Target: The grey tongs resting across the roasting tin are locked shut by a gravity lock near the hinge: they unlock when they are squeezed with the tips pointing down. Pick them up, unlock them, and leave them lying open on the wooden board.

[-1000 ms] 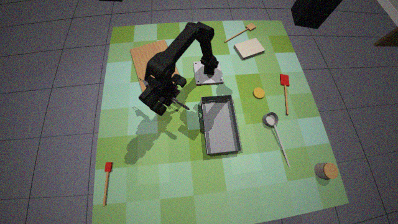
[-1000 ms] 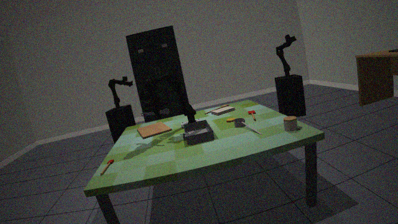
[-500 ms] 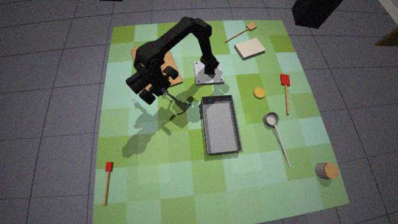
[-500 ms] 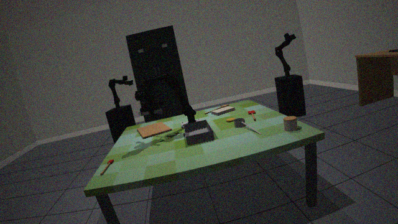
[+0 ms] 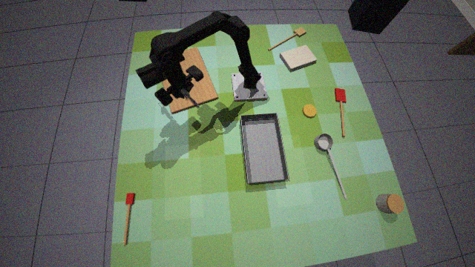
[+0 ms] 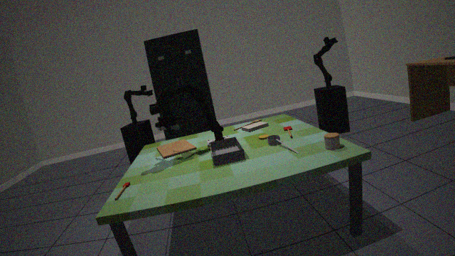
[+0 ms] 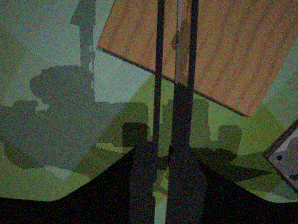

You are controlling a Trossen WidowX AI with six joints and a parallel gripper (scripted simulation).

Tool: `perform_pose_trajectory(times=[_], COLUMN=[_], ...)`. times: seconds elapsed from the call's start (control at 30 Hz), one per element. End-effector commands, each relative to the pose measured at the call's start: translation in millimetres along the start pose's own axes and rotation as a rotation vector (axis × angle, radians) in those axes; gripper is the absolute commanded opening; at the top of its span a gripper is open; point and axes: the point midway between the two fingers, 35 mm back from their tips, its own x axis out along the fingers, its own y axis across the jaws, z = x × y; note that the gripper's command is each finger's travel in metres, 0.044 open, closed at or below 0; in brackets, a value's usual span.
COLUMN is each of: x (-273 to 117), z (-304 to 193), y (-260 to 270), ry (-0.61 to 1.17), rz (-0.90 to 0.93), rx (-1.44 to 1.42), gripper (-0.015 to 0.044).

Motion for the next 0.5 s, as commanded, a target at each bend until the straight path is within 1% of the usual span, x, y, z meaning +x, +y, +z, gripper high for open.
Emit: perform_pose_trajectory(times=[0.0, 0.47], x=[-3.3, -4.7], z=[21.1, 91.4], y=[-7.6, -44.5], ry=[-0.008, -0.021], rz=[0.010, 0.011], rx=[0.033, 0.177], gripper=[-0.0150, -0.0150])
